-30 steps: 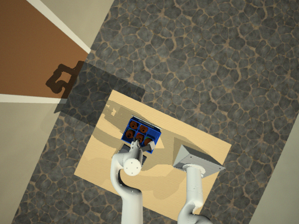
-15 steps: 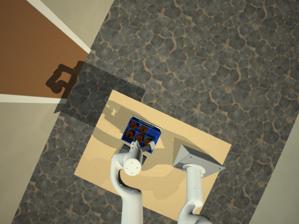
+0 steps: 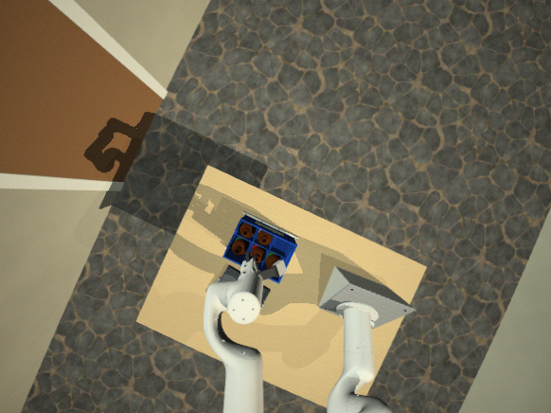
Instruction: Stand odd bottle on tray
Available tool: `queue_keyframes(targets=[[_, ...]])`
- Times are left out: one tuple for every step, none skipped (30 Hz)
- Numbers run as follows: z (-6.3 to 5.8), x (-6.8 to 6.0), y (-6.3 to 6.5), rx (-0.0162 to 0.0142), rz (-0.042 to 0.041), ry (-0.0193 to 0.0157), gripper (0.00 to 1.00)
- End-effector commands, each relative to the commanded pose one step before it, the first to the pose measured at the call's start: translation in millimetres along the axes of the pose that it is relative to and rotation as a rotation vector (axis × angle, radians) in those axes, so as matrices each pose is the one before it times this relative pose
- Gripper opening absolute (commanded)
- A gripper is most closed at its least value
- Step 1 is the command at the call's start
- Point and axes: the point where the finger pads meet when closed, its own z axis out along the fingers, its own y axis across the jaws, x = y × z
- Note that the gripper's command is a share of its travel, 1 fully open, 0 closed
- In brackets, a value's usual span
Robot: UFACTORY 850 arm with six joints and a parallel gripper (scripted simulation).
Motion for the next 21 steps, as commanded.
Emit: queue_keyframes(targets=[[0.53,-0.37,-0.51,0.00189,-0.00056,-0.00059,0.65],[0.61,0.0,0.0,0.00001,0.00001,0.00001,0.65],[0.68,0.0,0.0,0.00001,0.00001,0.00001,0.65],[0.75,0.0,0.0,0.00001,0.00001,0.00002,0.65],[0.0,0.0,0.0,0.0,0.0,0.0,0.65],[0.0,0.0,0.0,0.0,0.0,0.0,0.65],[0.83,0.0,0.0,0.0,0.0,0.0,0.65],[0.91,0.0,0.0,0.0,0.0,0.0,0.65],[0.98,0.0,0.0,0.0,0.0,0.0,0.65],[1.04,0.0,0.0,0.0,0.0,0.0,0.65],[1.1,0.0,0.0,0.0,0.0,0.00001,0.65],[1.15,0.0,0.0,0.0,0.0,0.0,0.65],[1.2,0.0,0.0,0.0,0.0,0.0,0.65],[1.24,0.0,0.0,0.0,0.0,0.0,0.65],[1.29,0.0,0.0,0.0,0.0,0.00001,0.65],[1.31,-0.01,0.0,0.0,0.0,-0.00001,0.65],[1.34,0.0,0.0,0.0,0.0,0.0,0.65],[1.36,0.0,0.0,0.0,0.0,0.0,0.65],[1.37,0.0,0.0,0.0,0.0,0.00001,0.65],[1.37,-0.01,0.0,0.0,0.0,-0.00001,0.65],[1.38,0.0,0.0,0.0,0.0,0.0,0.65]])
